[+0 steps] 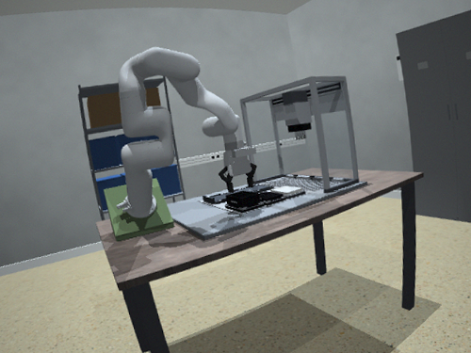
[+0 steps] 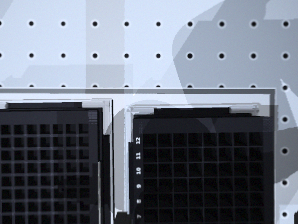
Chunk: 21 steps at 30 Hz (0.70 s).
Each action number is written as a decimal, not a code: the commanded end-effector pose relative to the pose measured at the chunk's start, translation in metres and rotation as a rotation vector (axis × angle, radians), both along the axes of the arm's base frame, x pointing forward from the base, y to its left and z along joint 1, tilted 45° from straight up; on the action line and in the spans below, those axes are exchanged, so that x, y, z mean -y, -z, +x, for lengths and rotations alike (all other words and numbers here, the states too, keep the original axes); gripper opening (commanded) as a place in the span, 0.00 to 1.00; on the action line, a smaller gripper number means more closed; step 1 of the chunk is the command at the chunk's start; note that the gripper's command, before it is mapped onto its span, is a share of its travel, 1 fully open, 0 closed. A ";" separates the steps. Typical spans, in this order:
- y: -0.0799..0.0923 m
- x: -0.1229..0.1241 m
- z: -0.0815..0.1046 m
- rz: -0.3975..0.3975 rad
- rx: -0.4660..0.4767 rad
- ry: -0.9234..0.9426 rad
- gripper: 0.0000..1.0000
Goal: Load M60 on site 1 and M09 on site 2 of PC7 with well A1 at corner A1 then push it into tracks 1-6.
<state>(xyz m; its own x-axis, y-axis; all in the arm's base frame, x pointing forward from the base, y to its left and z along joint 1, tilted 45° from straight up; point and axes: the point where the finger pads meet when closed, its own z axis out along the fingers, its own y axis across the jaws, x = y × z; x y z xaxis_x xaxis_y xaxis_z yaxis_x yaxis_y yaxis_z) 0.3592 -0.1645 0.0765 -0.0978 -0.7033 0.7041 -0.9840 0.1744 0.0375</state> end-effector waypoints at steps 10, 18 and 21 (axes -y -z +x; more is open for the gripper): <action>0.005 0.004 0.001 0.000 0.002 -0.003 1.00; 0.009 0.008 0.000 0.000 0.002 -0.003 1.00; 0.009 0.008 0.000 0.000 0.002 -0.003 1.00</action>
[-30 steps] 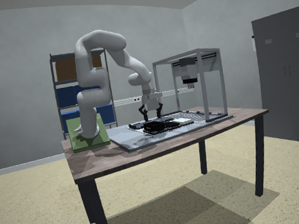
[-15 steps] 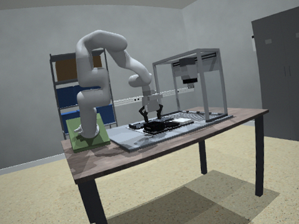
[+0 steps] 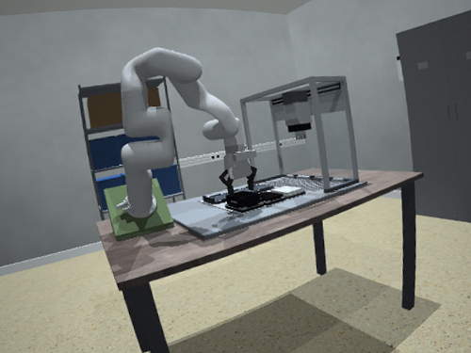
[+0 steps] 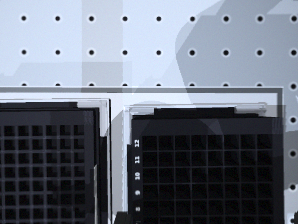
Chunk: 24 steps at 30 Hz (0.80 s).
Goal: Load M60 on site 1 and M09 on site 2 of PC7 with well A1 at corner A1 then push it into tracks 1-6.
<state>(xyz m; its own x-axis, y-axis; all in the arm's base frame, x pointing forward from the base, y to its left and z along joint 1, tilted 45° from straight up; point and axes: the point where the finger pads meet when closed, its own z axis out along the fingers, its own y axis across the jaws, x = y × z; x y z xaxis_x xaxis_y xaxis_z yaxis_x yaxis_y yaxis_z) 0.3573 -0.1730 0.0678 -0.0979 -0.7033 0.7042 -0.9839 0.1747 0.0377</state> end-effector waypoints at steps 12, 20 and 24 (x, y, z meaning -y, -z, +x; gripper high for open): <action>0.006 0.005 0.000 0.000 0.003 -0.004 1.00; 0.009 0.008 0.000 0.000 0.003 -0.003 1.00; 0.011 0.010 -0.001 0.000 0.002 -0.003 1.00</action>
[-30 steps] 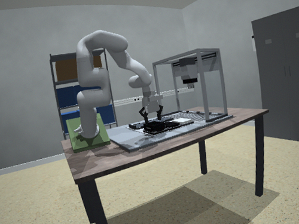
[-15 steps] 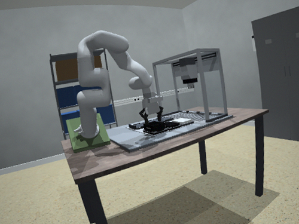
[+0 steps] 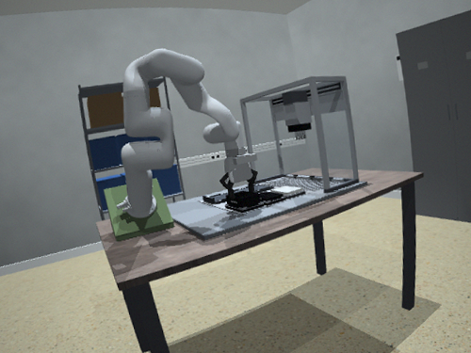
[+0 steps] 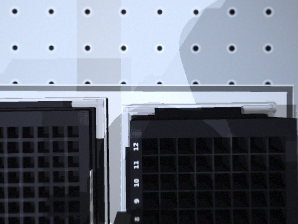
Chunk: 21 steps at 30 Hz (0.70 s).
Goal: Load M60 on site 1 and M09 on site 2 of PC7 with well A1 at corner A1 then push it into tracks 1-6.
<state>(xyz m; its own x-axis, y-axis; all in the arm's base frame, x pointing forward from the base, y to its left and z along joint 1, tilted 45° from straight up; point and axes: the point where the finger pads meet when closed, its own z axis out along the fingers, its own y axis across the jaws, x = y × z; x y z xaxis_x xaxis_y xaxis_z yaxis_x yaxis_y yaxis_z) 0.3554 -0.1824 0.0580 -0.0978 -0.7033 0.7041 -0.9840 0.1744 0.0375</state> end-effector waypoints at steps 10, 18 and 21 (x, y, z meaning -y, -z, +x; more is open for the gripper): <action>0.005 0.004 0.001 0.000 0.002 -0.003 1.00; 0.009 0.008 0.000 0.000 0.002 -0.003 1.00; 0.009 0.008 0.000 0.000 0.002 -0.003 1.00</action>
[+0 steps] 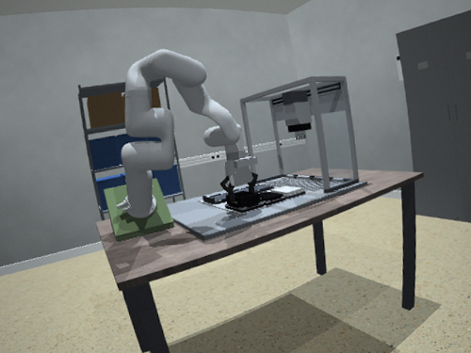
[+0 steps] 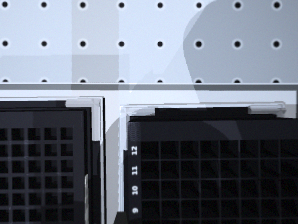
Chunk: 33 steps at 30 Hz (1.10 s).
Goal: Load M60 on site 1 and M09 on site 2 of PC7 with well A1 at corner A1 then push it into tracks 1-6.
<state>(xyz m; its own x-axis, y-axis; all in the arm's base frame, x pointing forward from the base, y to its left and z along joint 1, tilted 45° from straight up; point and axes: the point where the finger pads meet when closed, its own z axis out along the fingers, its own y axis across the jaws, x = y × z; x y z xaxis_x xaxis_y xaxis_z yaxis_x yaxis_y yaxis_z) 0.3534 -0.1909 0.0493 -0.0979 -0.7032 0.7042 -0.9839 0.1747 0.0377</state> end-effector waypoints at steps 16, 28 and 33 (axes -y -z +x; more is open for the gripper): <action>0.000 -0.001 0.002 0.001 0.003 -0.003 0.00; 0.000 -0.001 0.002 0.000 0.002 -0.003 0.00; 0.000 -0.001 0.002 0.000 0.002 -0.003 0.00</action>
<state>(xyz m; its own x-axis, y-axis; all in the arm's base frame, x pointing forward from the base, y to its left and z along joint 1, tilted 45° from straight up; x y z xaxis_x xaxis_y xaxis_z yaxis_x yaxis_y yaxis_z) 0.3535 -0.1912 0.0490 -0.0979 -0.7033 0.7042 -0.9839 0.1746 0.0376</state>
